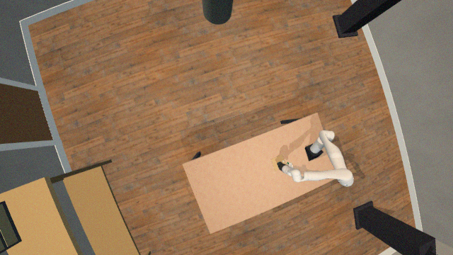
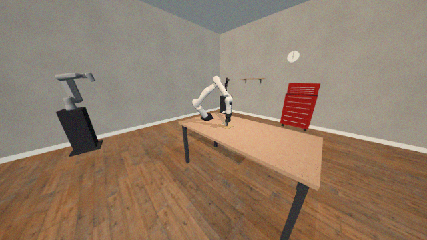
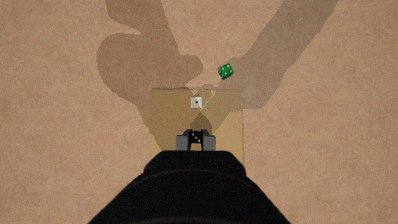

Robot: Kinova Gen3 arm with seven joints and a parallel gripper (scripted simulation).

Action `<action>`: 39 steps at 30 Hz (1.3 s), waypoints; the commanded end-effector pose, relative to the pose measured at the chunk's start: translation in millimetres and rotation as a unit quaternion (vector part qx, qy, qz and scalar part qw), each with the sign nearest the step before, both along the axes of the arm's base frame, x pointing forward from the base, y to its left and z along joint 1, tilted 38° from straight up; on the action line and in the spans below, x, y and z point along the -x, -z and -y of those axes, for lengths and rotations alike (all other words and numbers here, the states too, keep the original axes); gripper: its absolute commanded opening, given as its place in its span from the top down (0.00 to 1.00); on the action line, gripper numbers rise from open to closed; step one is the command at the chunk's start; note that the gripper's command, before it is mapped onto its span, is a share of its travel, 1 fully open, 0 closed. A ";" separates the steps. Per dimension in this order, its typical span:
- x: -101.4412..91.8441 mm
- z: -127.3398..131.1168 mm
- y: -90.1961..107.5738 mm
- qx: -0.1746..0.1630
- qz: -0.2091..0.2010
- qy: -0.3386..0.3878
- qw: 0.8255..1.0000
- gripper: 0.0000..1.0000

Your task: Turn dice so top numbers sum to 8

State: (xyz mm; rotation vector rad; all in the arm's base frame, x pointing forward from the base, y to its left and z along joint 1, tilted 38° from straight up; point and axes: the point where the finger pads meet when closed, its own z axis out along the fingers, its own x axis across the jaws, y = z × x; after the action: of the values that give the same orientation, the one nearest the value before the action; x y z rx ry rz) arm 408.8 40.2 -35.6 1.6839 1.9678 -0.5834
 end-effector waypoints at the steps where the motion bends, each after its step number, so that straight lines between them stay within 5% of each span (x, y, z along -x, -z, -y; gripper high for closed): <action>1: -0.4 2.7 0.4 0.002 -0.001 -0.003 1.000 0.66; 22: -0.4 2.7 0.4 0.002 -0.001 -0.003 1.000 0.66; 39: -0.4 2.7 0.4 0.002 -0.001 -0.003 1.000 0.36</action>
State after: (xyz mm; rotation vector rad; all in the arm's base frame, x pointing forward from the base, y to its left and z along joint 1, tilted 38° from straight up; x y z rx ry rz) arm 408.8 40.1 -35.6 1.6839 1.9678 -0.5834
